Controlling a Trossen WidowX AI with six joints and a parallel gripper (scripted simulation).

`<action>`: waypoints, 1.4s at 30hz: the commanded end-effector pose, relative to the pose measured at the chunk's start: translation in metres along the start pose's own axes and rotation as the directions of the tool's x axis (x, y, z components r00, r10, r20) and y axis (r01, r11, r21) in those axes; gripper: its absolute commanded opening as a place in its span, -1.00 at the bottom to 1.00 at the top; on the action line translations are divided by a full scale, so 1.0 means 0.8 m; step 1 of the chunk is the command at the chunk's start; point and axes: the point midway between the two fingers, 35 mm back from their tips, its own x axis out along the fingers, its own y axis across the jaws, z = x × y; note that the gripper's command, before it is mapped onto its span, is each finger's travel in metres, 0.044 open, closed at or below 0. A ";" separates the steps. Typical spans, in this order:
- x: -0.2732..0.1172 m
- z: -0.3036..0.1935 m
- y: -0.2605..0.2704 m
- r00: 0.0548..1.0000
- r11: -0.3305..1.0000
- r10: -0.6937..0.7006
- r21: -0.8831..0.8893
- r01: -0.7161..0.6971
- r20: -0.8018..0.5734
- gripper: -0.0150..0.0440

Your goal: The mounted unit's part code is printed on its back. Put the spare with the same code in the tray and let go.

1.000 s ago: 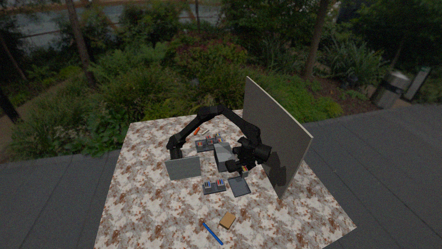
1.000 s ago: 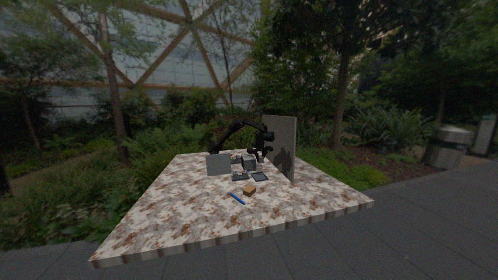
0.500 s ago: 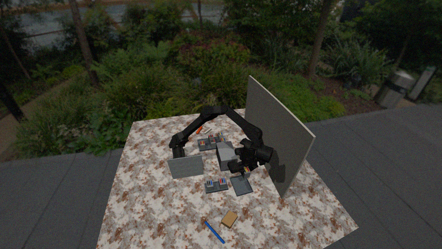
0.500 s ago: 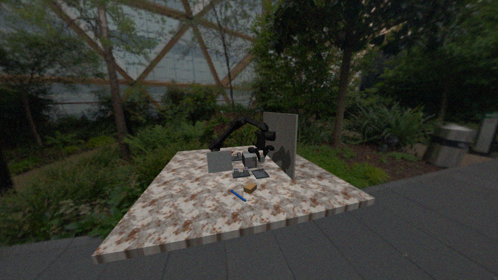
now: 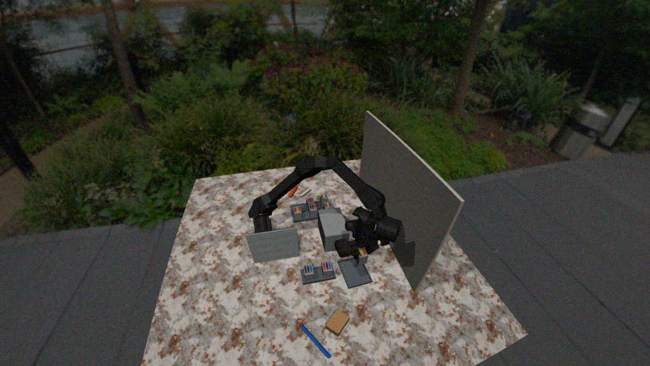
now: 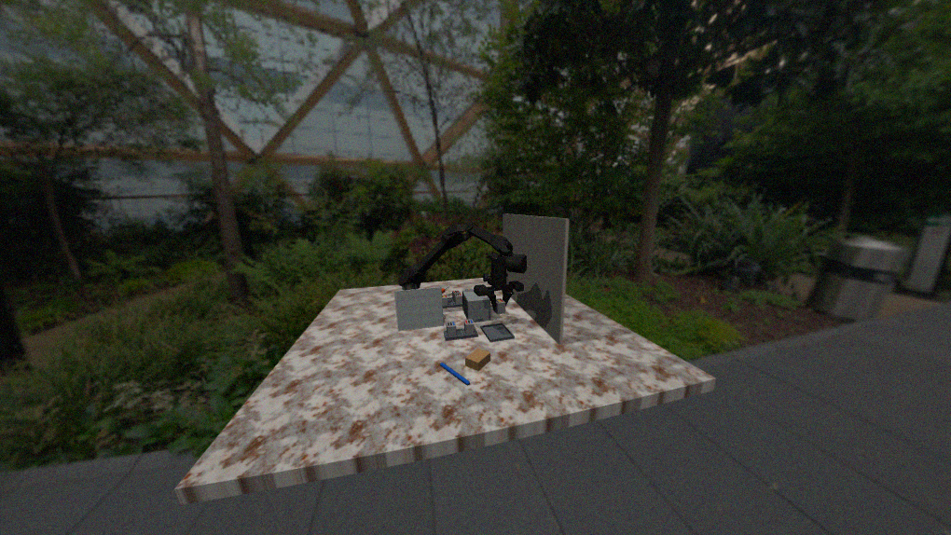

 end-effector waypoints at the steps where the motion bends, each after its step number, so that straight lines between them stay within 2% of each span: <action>1: 0.006 0.000 0.000 1.000 1.000 -0.002 0.005 0.002 0.003 -0.49; 42: 0.053 0.003 0.002 1.000 1.000 -0.003 0.005 0.003 0.005 -0.49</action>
